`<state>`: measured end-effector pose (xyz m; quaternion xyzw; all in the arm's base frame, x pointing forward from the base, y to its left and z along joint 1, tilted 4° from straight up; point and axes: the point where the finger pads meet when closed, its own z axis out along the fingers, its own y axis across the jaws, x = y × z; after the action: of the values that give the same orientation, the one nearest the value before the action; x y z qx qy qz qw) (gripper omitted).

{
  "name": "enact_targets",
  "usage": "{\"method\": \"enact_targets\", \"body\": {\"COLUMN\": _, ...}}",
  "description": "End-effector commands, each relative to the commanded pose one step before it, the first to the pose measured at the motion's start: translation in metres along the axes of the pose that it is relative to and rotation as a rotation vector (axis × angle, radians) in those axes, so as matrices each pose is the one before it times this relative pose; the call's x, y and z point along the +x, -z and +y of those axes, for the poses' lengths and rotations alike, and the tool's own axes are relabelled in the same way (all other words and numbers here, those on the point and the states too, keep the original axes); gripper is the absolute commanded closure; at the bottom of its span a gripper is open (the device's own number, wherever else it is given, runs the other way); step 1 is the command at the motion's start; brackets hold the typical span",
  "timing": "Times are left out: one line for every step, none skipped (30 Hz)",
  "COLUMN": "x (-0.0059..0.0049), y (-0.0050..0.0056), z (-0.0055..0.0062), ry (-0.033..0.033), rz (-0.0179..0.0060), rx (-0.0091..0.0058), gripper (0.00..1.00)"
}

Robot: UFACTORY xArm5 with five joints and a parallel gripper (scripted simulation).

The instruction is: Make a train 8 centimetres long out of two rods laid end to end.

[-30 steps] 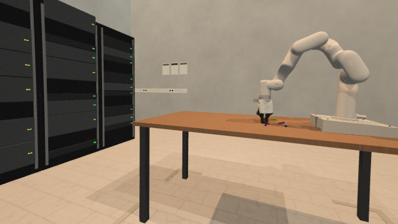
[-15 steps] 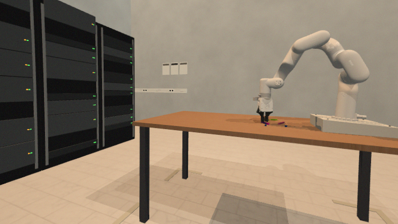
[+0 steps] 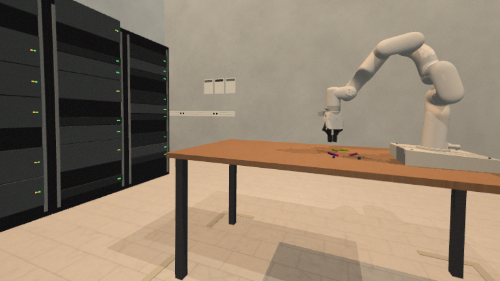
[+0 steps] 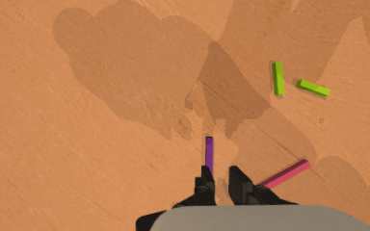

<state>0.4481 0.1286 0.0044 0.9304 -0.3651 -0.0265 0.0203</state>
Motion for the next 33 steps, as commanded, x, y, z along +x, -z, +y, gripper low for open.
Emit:
{"method": "enact_targets", "body": {"x": 0.00023, "y": 0.01611, "z": -0.00021, "ry": 0.00002, "rz": 0.00082, "rx": 0.00142, "gripper": 0.76}}
{"method": "enact_targets", "body": {"x": 0.0, "y": 0.00096, "z": 0.00001, "ry": 0.0, "rz": 0.0, "rx": 0.0, "gripper": 0.76}}
{"method": "enact_targets", "body": {"x": 0.0, "y": 0.00053, "z": 0.00001, "ry": 0.0, "rz": 0.0, "rx": 0.0, "gripper": 0.76}}
{"method": "enact_targets", "body": {"x": 0.0, "y": 0.0, "z": 0.0, "ry": 0.0, "rz": 0.0, "rx": 0.0, "gripper": 0.76}}
{"method": "enact_targets", "body": {"x": 0.0, "y": 0.0, "z": 0.0, "ry": 0.0, "rz": 0.0, "rx": 0.0, "gripper": 0.76}}
{"method": "enact_targets", "body": {"x": 0.0, "y": 0.00021, "z": 0.0, "ry": 0.0, "rz": 0.0, "rx": 0.0, "gripper": 0.76}}
{"method": "enact_targets", "body": {"x": 0.0, "y": 0.00003, "z": 0.0, "ry": 0.0, "rz": 0.0, "rx": 0.0, "gripper": 0.76}}
{"method": "enact_targets", "body": {"x": 0.0, "y": 0.0, "z": 0.0, "ry": 0.0, "rz": 0.0, "rx": 0.0, "gripper": 0.0}}
{"method": "enact_targets", "body": {"x": 0.0, "y": 0.0, "z": 0.0, "ry": 0.0, "rz": 0.0, "rx": 0.0, "gripper": 0.0}}
{"method": "enact_targets", "body": {"x": 0.0, "y": 0.0, "z": 0.0, "ry": 0.0, "rz": 0.0, "rx": 0.0, "gripper": 0.0}}
{"method": "enact_targets", "body": {"x": 0.0, "y": 0.0, "z": 0.0, "ry": 0.0, "rz": 0.0, "rx": 0.0, "gripper": 0.0}}
{"method": "enact_targets", "body": {"x": 0.0, "y": 0.0, "z": 0.0, "ry": 0.0, "rz": 0.0, "rx": 0.0, "gripper": 0.0}}
{"method": "enact_targets", "body": {"x": 0.0, "y": 0.0, "z": 0.0, "ry": 0.0, "rz": 0.0, "rx": 0.0, "gripper": 0.0}}
{"method": "enact_targets", "body": {"x": 0.0, "y": 0.0, "z": 0.0, "ry": 0.0, "rz": 0.0, "rx": 0.0, "gripper": 0.0}}
{"method": "enact_targets", "body": {"x": 0.0, "y": 0.0, "z": 0.0, "ry": 0.0, "rz": 0.0, "rx": 0.0, "gripper": 0.0}}
{"method": "enact_targets", "body": {"x": 0.0, "y": 0.0, "z": 0.0, "ry": 0.0, "rz": 0.0, "rx": 0.0, "gripper": 0.0}}
{"method": "enact_targets", "body": {"x": 0.0, "y": 0.0, "z": 0.0, "ry": 0.0, "rz": 0.0, "rx": 0.0, "gripper": 0.0}}
{"method": "enact_targets", "body": {"x": 0.0, "y": 0.0, "z": 0.0, "ry": 0.0, "rz": 0.0, "rx": 0.0, "gripper": 0.0}}
{"method": "enact_targets", "body": {"x": 0.0, "y": 0.0, "z": 0.0, "ry": 0.0, "rz": 0.0, "rx": 0.0, "gripper": 0.0}}
{"method": "enact_targets", "body": {"x": 0.0, "y": 0.0, "z": 0.0, "ry": 0.0, "rz": 0.0, "rx": 0.0, "gripper": 0.0}}
{"method": "enact_targets", "body": {"x": 0.0, "y": 0.0, "z": 0.0, "ry": 0.0, "rz": 0.0, "rx": 0.0, "gripper": 0.0}}
{"method": "enact_targets", "body": {"x": 0.0, "y": 0.0, "z": 0.0, "ry": 0.0, "rz": 0.0, "rx": 0.0, "gripper": 0.0}}
{"method": "enact_targets", "body": {"x": 0.0, "y": 0.0, "z": 0.0, "ry": 0.0, "rz": 0.0, "rx": 0.0, "gripper": 0.0}}
{"method": "enact_targets", "body": {"x": 0.0, "y": 0.0, "z": 0.0, "ry": 0.0, "rz": 0.0, "rx": 0.0, "gripper": 0.0}}
{"method": "enact_targets", "body": {"x": 0.0, "y": 0.0, "z": 0.0, "ry": 0.0, "rz": 0.0, "rx": 0.0, "gripper": 0.0}}
{"method": "enact_targets", "body": {"x": 0.0, "y": 0.0, "z": 0.0, "ry": 0.0, "rz": 0.0, "rx": 0.0, "gripper": 0.0}}
{"method": "enact_targets", "body": {"x": 0.0, "y": 0.0, "z": 0.0, "ry": 0.0, "rz": 0.0, "rx": 0.0, "gripper": 0.0}}
{"method": "enact_targets", "body": {"x": 0.0, "y": 0.00003, "z": 0.0, "ry": 0.0, "rz": 0.0, "rx": 0.0, "gripper": 0.0}}
{"method": "enact_targets", "body": {"x": -0.00003, "y": 0.00021, "z": -0.00002, "ry": 0.0, "rz": 0.0, "rx": 0.0, "gripper": 0.0}}
{"method": "enact_targets", "body": {"x": -0.00008, "y": 0.00053, "z": -0.00005, "ry": 0.0, "rz": 0.00001, "rx": -0.00001, "gripper": 0.0}}
{"method": "enact_targets", "body": {"x": -0.00014, "y": 0.00096, "z": -0.00008, "ry": 0.0, "rz": 0.00002, "rx": -0.00001, "gripper": 0.0}}
{"method": "enact_targets", "body": {"x": -0.00022, "y": 0.00146, "z": -0.00013, "ry": 0.0, "rz": 0.00003, "rx": -0.00002, "gripper": 0.0}}
{"method": "enact_targets", "body": {"x": -0.0003, "y": 0.00201, "z": -0.00017, "ry": 0.0, "rz": 0.00004, "rx": -0.00003, "gripper": 0.0}}
